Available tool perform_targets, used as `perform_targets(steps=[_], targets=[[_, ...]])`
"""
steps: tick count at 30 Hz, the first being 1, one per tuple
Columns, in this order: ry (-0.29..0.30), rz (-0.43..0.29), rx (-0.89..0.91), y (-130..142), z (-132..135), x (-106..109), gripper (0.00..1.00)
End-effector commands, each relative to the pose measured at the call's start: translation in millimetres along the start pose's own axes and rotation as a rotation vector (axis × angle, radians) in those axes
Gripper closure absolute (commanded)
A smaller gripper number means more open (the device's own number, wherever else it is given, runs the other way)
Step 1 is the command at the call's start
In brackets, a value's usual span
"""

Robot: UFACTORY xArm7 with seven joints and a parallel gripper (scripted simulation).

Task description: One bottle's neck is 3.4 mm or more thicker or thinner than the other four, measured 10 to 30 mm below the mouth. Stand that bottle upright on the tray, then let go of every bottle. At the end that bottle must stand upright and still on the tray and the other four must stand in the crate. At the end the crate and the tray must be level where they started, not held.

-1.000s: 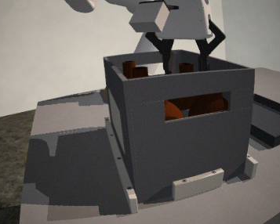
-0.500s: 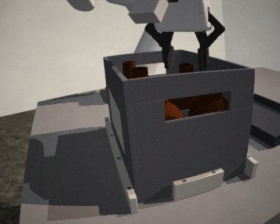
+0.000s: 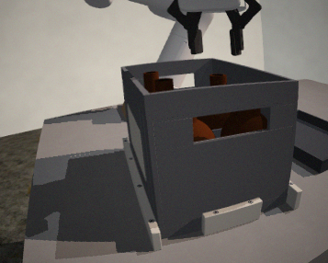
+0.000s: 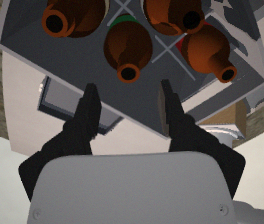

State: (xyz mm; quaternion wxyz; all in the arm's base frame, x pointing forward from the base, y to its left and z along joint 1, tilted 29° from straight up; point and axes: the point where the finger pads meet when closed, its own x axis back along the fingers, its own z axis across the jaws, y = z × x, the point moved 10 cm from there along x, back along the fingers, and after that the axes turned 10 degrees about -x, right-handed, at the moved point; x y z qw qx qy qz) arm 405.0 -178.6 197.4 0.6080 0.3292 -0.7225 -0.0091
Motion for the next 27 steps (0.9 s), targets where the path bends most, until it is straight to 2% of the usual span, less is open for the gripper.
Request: perform_targets(steps=[1,8,18,19,27], targets=[[-0.002,0.003,-0.001,0,0,12,0.35],[-0.002,0.003,-0.001,0,0,27,0.35],[-0.002,0.003,-0.001,0,0,31,0.35],[-0.002,0.003,-0.001,0,0,31,1.00],[-0.002,0.003,-0.001,0,0,31,1.00]])
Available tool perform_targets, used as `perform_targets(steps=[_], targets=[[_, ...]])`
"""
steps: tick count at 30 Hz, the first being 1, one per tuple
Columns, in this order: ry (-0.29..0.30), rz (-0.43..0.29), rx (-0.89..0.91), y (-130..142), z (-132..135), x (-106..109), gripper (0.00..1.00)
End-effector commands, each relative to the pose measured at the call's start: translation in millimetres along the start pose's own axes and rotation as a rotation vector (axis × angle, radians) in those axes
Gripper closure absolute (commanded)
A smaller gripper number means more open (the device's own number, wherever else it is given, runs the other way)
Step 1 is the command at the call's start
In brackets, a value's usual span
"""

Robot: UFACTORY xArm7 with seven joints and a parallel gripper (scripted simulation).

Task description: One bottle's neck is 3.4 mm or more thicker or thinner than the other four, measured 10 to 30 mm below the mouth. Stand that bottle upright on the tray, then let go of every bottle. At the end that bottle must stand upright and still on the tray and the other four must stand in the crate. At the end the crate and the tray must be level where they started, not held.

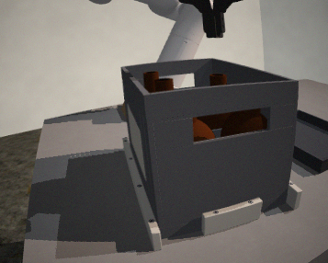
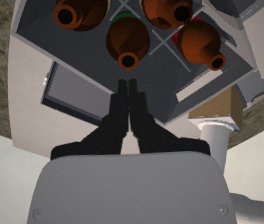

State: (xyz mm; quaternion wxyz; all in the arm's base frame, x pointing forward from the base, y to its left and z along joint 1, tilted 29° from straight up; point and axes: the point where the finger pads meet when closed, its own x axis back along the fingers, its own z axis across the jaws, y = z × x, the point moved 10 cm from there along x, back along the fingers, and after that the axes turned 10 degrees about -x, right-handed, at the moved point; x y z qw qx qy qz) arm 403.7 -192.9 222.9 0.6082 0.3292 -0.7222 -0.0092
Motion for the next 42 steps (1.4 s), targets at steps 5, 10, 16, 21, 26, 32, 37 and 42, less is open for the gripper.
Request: perform_targets(steps=[5,10,16,21,26,32,37,42], targets=[[-0.003,0.003,0.000,0,0,2,1.00],[-0.003,0.003,0.000,0,0,2,1.00],[-0.003,0.003,0.000,0,0,2,1.00],[-0.003,0.003,0.000,0,0,2,1.00],[-0.003,0.003,0.000,-1,0,2,1.00],[-0.008,-0.002,0.001,-65,-16,4,1.00],[-0.005,0.001,0.000,-102,-23,3,1.00],[-0.003,0.003,0.000,-117,-25,2,1.00]])
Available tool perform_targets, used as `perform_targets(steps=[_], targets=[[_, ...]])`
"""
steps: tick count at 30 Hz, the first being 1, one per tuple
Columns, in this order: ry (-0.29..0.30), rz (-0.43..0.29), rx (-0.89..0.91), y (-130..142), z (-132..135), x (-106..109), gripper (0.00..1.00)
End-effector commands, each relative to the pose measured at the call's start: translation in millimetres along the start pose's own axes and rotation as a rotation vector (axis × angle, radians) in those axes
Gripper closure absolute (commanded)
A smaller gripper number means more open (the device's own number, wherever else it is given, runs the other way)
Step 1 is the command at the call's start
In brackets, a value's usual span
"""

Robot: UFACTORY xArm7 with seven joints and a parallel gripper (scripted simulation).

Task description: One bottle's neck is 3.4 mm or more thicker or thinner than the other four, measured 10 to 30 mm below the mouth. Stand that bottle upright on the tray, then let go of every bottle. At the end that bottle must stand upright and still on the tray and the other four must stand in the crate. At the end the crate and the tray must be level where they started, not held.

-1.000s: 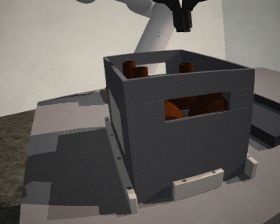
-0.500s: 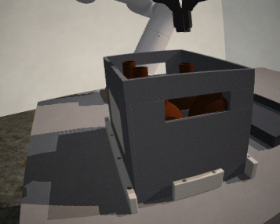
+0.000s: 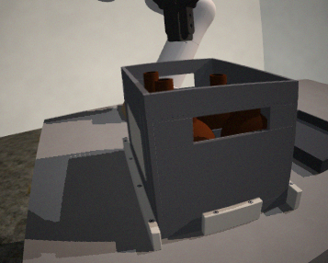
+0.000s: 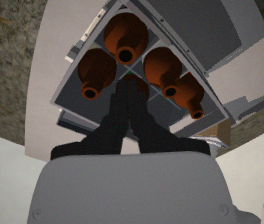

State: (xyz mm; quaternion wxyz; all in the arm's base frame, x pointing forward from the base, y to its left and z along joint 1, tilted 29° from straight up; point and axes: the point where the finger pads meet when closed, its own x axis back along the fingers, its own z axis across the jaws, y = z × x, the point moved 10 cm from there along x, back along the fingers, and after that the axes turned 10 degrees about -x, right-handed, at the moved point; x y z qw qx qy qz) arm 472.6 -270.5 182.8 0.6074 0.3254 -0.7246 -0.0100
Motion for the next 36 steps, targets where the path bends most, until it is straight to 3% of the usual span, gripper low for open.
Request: perform_targets(steps=[1,2,3,36], targets=[[0.002,-0.003,0.005,-7.3,-4.2,2.1,1.00],[0.002,-0.003,0.005,-7.3,-4.2,2.1,1.00],[0.002,-0.003,0.005,-7.3,-4.2,2.1,0.35],[0.002,-0.003,0.005,-7.3,-4.2,2.1,0.35]])
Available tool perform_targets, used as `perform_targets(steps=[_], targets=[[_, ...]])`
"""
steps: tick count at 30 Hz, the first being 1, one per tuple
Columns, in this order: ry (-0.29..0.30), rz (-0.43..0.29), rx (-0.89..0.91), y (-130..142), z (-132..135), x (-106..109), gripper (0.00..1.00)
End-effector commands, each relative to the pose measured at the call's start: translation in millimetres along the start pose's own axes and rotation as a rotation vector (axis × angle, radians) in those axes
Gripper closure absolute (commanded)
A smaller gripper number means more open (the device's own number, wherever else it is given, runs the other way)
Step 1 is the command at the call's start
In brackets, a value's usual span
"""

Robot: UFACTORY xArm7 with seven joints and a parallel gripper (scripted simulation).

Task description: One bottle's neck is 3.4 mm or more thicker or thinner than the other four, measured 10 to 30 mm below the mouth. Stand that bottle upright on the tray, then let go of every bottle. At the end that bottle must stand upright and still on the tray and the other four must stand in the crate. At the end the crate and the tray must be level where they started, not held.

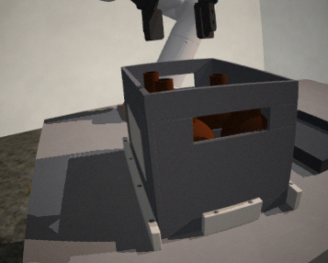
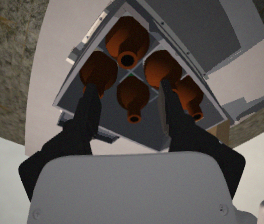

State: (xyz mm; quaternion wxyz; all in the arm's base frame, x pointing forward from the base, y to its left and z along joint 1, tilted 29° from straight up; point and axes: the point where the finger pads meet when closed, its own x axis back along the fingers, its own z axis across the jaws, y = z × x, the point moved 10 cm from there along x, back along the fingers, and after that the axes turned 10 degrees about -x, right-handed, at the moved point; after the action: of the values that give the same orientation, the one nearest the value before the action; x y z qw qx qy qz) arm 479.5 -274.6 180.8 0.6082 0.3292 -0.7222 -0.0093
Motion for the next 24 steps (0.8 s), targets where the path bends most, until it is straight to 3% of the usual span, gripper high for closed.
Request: perform_targets(steps=[1,24], targets=[[-0.003,0.003,0.000,-0.1,-0.2,2.3,0.35],[-0.003,0.003,0.000,-0.3,-0.3,-6.5,0.35]])
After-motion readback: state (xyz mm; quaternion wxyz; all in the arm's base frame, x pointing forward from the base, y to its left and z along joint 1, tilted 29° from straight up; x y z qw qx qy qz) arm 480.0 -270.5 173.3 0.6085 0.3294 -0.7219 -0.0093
